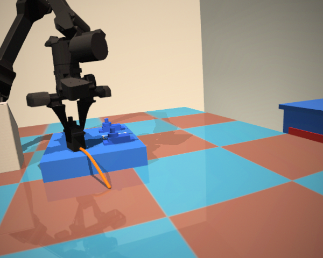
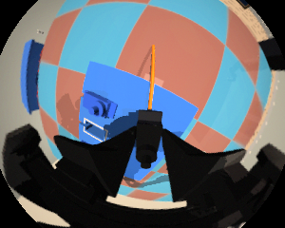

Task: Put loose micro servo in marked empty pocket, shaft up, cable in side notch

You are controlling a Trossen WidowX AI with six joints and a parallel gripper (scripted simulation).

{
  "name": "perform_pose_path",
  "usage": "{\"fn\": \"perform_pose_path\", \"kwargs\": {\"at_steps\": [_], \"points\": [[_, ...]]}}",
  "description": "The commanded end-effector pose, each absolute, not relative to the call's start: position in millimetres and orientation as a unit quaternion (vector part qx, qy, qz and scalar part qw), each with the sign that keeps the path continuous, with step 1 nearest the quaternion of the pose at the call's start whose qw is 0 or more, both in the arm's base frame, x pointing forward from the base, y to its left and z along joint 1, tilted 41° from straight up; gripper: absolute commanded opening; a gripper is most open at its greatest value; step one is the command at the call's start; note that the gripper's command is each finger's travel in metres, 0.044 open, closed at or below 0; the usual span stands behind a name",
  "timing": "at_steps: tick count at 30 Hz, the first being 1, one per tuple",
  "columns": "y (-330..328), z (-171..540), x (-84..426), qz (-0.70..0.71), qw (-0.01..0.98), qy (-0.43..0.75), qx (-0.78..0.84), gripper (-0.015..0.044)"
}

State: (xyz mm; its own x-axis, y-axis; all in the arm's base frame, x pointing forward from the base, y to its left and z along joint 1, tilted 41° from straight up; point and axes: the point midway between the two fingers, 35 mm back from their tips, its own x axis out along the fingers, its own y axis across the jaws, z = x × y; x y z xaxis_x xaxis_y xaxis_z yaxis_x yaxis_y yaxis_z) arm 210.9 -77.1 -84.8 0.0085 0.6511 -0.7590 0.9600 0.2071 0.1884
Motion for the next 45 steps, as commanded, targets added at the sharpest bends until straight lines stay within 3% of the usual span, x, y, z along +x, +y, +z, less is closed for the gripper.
{"fn": "perform_pose_path", "kwargs": {"at_steps": [1, 4, 8, 28, 45], "points": [[-77, -85, 212, -0.201, 0.383, 0.673, 0.6, 0.0125], [-77, -85, 212, -0.201, 0.383, 0.673, 0.6, 0.0105], [-84, -77, 211, -0.202, 0.384, 0.673, 0.6, 0.0], [-91, -57, 220, -0.201, 0.384, 0.673, 0.6, 0.0], [-33, -7, 226, -0.2, 0.382, 0.673, 0.6, 0.0]]}}
